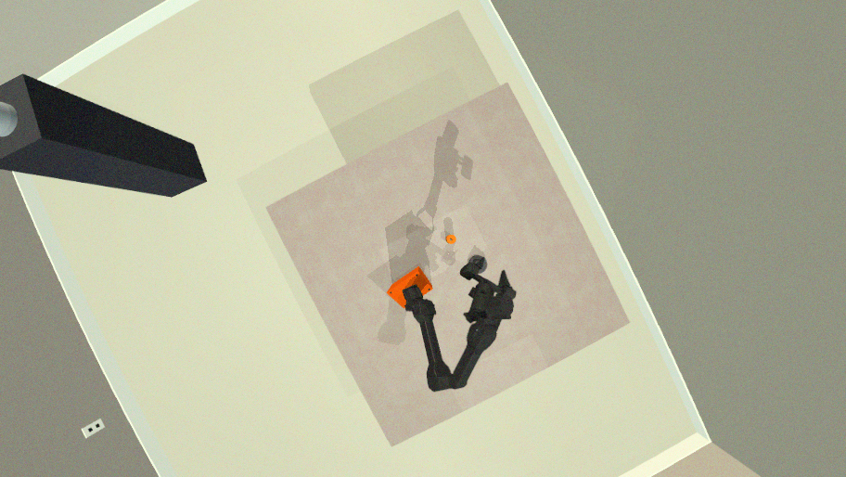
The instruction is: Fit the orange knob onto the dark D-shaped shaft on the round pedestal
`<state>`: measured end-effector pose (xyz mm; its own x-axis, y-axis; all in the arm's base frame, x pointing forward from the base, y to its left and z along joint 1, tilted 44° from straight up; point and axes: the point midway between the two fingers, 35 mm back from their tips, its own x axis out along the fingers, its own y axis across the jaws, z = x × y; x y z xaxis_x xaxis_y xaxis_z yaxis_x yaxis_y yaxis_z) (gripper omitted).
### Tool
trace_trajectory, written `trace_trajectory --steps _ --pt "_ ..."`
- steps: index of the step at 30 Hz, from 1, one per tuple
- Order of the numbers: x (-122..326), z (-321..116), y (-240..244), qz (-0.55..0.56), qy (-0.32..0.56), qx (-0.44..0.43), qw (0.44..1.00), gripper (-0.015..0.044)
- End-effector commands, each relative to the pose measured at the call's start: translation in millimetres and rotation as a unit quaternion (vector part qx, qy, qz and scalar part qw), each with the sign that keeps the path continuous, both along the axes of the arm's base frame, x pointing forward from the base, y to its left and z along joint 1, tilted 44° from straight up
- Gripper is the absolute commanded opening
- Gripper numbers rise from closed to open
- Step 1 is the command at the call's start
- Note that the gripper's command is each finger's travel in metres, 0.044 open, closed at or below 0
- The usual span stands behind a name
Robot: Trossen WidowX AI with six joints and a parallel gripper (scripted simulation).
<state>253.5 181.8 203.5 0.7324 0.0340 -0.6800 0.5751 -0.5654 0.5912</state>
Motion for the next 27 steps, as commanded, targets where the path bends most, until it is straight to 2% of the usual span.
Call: trace_trajectory --steps 1,3,6,10,13,17,23,25,27 --pt "0 0 0 0.000 0.000 0.000 1.000 0.0426" --pt "2 -8 2 0.019 0.011 -0.034 0.999 0.0440" --pt "7 -45 6 0.107 0.062 -0.175 0.977 0.0440" --pt "9 -98 6 0.242 0.147 -0.348 0.894 0.0440" --pt "6 -133 3 0.347 0.209 -0.451 0.795 0.0440" --pt "-1 -177 -4 0.481 0.288 -0.547 0.622 0.0440" --pt "-10 -232 -23 0.645 0.383 -0.583 0.314 0.0440" --pt "-9 -237 -26 0.660 0.391 -0.579 0.277 0.0440" --pt "-9 -237 -26 0.660 0.391 -0.579 0.277 0.0440"
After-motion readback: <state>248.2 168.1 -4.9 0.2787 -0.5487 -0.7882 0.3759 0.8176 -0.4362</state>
